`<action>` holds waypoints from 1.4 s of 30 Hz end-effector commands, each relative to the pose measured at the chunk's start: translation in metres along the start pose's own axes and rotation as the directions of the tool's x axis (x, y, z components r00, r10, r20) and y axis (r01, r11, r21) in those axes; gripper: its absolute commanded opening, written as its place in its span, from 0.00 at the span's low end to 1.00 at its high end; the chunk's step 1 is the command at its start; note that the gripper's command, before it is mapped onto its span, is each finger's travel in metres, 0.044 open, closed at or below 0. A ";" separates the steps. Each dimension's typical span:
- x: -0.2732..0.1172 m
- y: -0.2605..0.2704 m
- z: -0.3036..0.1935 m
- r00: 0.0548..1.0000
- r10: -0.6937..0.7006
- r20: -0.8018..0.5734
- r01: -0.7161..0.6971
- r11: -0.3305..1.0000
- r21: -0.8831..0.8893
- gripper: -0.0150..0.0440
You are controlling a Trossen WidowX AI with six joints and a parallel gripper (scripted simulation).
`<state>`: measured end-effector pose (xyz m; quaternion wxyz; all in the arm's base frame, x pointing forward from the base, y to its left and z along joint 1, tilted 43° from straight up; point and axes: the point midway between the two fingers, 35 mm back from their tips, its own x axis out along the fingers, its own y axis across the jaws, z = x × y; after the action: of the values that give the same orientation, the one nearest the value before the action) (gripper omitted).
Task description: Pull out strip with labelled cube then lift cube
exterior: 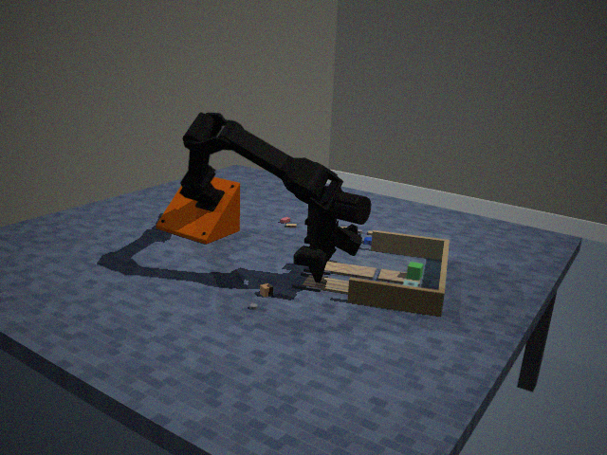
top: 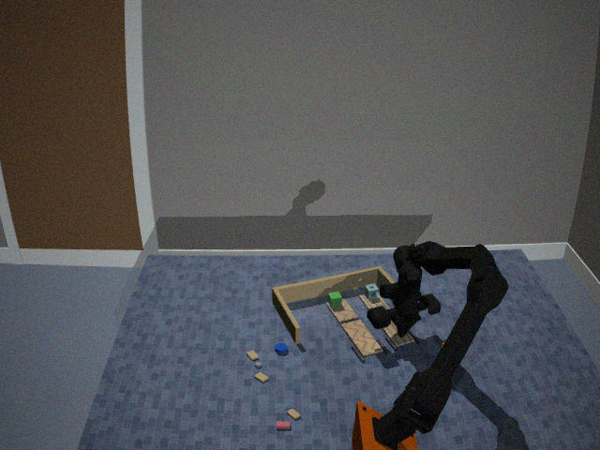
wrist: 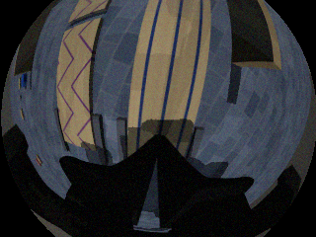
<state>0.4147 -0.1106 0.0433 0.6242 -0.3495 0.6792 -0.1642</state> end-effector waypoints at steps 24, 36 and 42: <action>0.006 -0.001 -0.015 1.000 0.002 -0.007 -0.002 1.000 -0.004 0.25; 0.007 -0.001 -0.033 1.000 0.002 -0.008 -0.002 1.000 -0.005 0.25; 0.007 -0.001 -0.042 1.000 0.002 -0.008 -0.002 1.000 -0.005 0.25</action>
<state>0.3857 -0.1187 0.0496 0.6284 -0.3520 0.6739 -0.1645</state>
